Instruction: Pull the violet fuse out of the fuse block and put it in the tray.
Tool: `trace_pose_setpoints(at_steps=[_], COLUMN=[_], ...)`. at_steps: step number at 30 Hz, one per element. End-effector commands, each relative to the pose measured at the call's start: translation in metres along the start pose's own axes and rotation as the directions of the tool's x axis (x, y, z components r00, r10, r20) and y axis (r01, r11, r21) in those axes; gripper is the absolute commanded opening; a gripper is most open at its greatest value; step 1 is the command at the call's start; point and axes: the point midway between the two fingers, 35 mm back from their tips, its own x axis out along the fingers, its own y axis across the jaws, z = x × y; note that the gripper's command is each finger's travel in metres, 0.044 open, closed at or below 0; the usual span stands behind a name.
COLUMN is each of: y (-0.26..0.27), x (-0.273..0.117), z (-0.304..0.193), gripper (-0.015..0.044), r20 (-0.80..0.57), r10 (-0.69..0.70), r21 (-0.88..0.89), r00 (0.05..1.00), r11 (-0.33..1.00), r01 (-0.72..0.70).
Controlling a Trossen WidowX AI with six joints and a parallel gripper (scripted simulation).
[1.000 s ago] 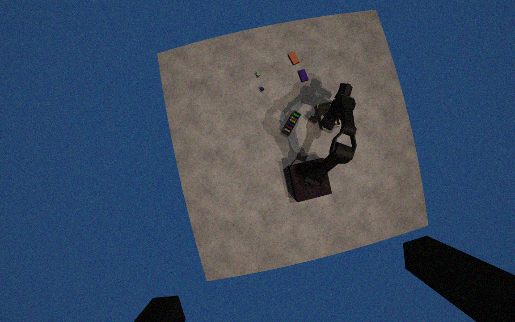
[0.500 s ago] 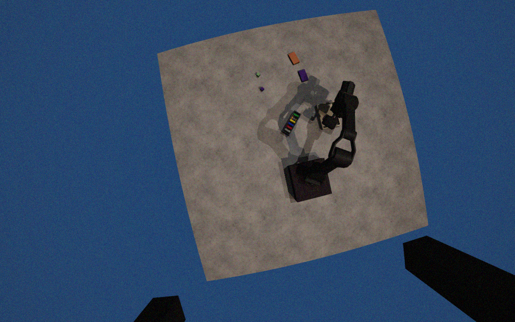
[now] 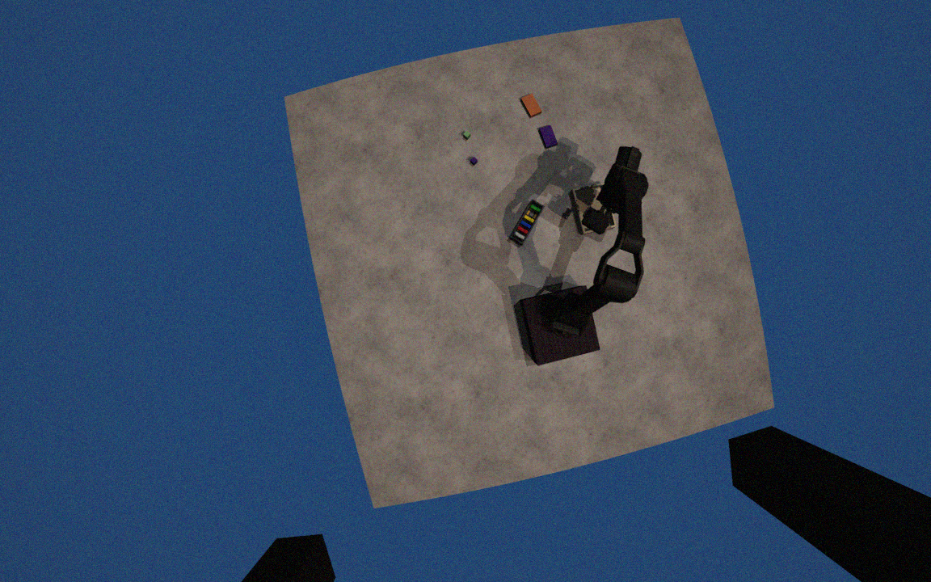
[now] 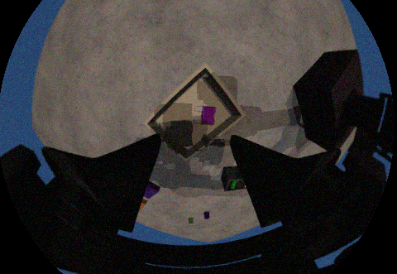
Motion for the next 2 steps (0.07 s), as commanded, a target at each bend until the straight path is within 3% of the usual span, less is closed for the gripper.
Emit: trace_pose_setpoints(at_steps=[1, 2], y=[0.0, 0.0], x=[0.0001, 0.0001], z=[0.0, 0.0], gripper=[0.033, 0.033], r20=[0.0, 0.0], r10=[0.0, 0.0], r21=[0.0, 0.0], r00=[1.0, 1.0], r11=[1.0, 1.0], r01=[0.0, 0.0])
